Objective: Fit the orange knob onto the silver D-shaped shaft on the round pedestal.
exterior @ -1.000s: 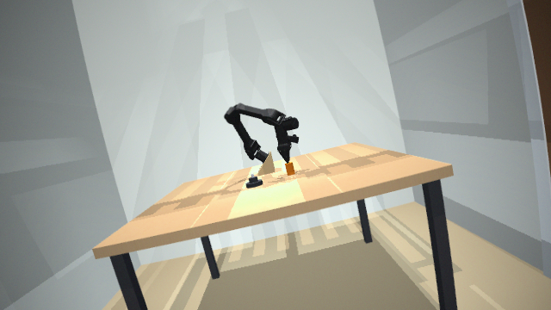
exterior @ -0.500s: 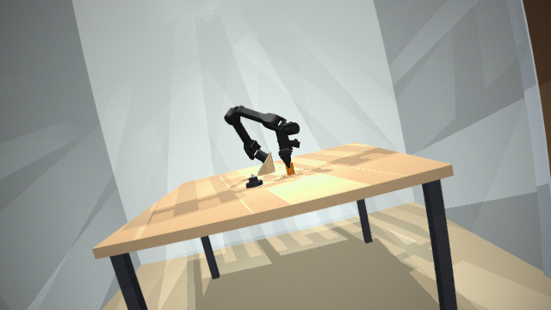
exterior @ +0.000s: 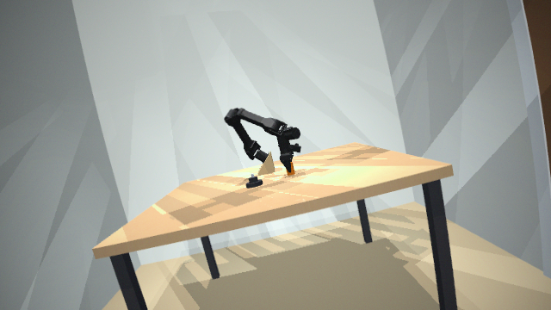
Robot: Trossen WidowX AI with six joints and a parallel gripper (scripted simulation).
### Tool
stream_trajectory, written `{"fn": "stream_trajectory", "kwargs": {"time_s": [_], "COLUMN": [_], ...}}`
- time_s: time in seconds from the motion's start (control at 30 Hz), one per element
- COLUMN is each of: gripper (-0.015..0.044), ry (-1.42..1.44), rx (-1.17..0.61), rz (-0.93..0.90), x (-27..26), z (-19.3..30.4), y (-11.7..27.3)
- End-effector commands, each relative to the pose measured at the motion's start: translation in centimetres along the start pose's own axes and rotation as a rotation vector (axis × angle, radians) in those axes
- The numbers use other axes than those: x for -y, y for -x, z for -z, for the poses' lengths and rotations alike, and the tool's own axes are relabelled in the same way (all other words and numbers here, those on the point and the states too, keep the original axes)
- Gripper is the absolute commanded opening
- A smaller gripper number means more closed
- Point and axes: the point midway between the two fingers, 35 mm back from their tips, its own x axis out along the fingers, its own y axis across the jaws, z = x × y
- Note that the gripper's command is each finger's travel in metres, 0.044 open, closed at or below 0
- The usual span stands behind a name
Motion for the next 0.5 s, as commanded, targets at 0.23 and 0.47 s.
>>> {"fn": "stream_trajectory", "kwargs": {"time_s": [0.23,0.47], "gripper": [0.0282,0.0138], "ry": [0.009,0.009], "rx": [-0.011,-0.011], "rz": [-0.004,-0.004], "x": [-0.3,-0.3], "z": [0.1,0.1], "y": [-0.95,-0.95]}}
